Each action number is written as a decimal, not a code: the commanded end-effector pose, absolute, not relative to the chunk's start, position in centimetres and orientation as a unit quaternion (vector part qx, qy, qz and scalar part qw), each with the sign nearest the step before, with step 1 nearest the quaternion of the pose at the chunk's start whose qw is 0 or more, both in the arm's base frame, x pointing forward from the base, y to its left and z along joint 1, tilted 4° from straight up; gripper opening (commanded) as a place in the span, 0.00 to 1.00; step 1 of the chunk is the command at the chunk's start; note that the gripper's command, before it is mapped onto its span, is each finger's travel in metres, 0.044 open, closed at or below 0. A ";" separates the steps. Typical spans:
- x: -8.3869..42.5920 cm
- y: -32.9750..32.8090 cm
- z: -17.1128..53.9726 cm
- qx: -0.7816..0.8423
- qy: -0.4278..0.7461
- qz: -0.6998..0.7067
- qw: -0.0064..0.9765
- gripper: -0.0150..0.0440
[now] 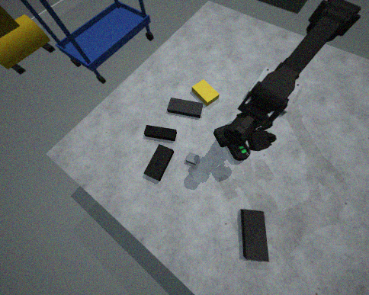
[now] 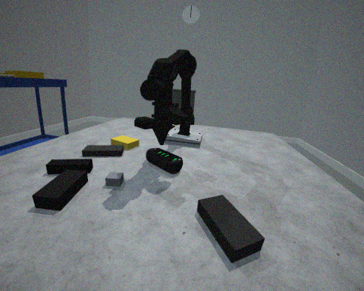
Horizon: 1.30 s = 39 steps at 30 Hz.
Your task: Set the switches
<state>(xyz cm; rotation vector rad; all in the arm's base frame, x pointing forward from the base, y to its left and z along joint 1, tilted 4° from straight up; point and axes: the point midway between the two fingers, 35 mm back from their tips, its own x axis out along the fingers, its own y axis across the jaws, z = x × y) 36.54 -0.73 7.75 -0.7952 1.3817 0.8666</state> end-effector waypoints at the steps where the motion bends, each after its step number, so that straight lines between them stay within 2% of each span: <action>1: 37.5 2.0 7.5 -0.345 0.601 0.381 0.612 0.25; 39: 37.7 2.3 3.1 -0.345 0.601 0.381 0.612 0.25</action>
